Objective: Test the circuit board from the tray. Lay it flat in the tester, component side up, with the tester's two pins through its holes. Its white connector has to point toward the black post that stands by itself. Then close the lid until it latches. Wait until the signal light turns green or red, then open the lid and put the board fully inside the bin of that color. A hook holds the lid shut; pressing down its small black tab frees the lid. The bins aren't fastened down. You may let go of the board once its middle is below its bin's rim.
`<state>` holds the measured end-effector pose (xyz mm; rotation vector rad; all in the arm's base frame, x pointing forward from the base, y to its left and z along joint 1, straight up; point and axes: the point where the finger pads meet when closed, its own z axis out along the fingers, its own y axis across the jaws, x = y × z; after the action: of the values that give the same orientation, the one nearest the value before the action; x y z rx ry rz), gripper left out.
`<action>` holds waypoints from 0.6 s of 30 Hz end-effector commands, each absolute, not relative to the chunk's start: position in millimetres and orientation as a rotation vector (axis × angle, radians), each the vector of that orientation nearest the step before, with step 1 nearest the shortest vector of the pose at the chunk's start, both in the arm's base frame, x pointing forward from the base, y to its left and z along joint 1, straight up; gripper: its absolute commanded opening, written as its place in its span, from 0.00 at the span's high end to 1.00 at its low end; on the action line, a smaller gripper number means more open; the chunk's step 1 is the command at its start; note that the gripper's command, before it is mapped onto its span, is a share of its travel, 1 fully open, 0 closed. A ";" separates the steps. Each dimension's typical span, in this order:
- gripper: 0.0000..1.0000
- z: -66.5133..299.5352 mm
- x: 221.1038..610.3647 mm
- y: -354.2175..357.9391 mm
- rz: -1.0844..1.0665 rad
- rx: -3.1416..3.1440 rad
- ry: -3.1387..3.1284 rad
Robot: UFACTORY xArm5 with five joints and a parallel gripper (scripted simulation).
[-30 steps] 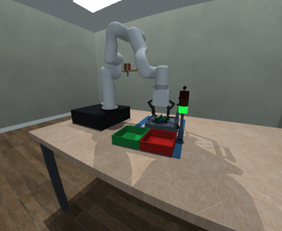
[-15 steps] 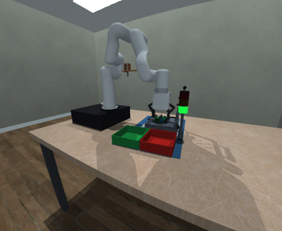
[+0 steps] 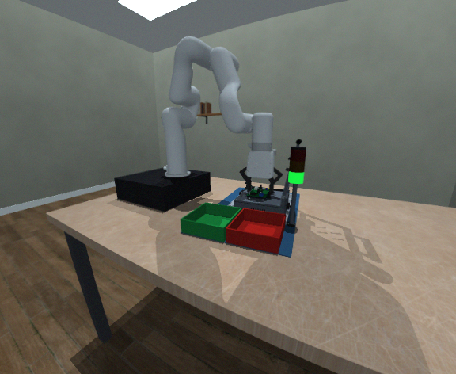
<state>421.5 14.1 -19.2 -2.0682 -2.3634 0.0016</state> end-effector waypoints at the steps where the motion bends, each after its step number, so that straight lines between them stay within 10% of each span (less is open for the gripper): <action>1: 0.11 -18.2 422.9 14.2 -0.002 -2.070 -2.365; 18: 0.15 -18.2 422.9 14.2 -0.002 -2.070 -2.365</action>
<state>421.5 14.1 -19.3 -2.0682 -2.3634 0.0016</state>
